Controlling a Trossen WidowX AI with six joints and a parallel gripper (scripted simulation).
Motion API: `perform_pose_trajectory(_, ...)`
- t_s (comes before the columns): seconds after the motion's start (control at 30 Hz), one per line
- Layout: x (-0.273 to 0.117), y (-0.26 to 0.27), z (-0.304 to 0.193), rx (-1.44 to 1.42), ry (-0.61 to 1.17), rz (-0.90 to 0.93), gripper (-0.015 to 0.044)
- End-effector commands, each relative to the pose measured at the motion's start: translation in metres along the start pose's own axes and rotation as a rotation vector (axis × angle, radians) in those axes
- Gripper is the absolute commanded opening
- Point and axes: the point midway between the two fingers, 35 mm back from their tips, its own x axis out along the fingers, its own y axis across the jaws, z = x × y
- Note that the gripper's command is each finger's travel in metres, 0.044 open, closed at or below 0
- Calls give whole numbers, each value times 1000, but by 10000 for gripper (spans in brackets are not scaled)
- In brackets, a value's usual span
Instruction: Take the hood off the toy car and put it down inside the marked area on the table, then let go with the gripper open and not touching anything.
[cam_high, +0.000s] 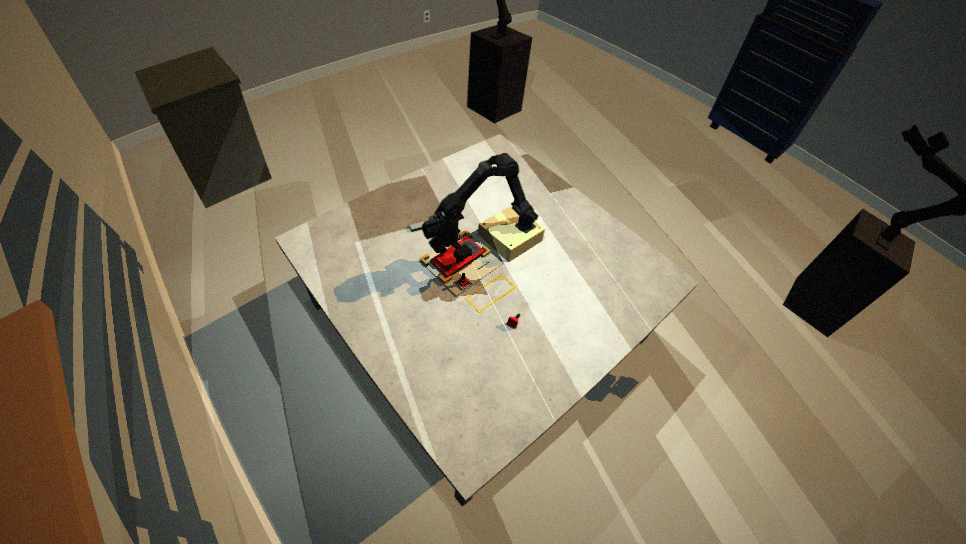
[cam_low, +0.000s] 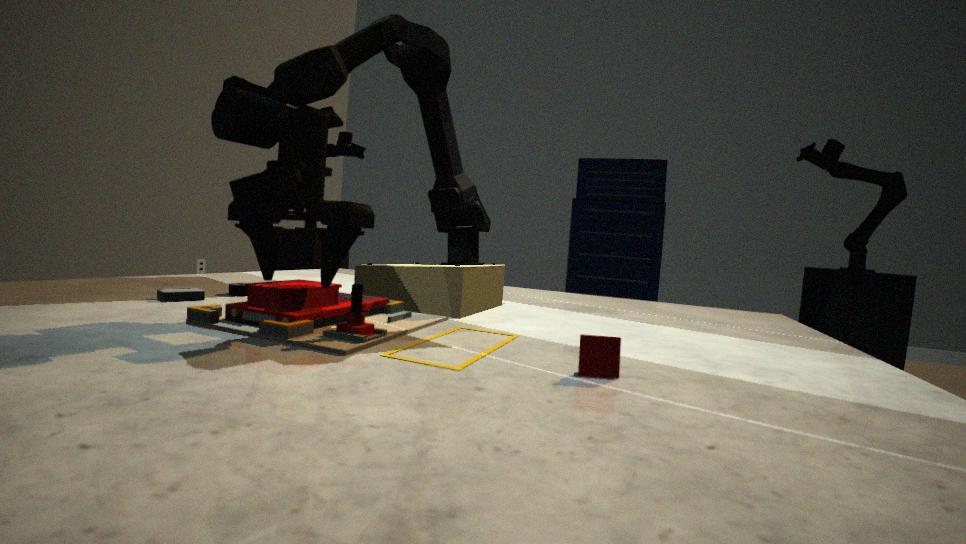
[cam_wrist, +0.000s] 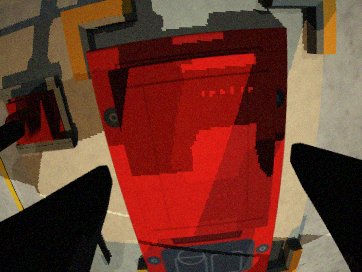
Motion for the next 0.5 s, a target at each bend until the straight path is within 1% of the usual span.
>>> perform_pose_trajectory(0.0, 3, -1, -1, -6, 3, -5, 440)
perform_pose_trajectory(0.47, 10, -1, -1, -6, 3, -5, 440)
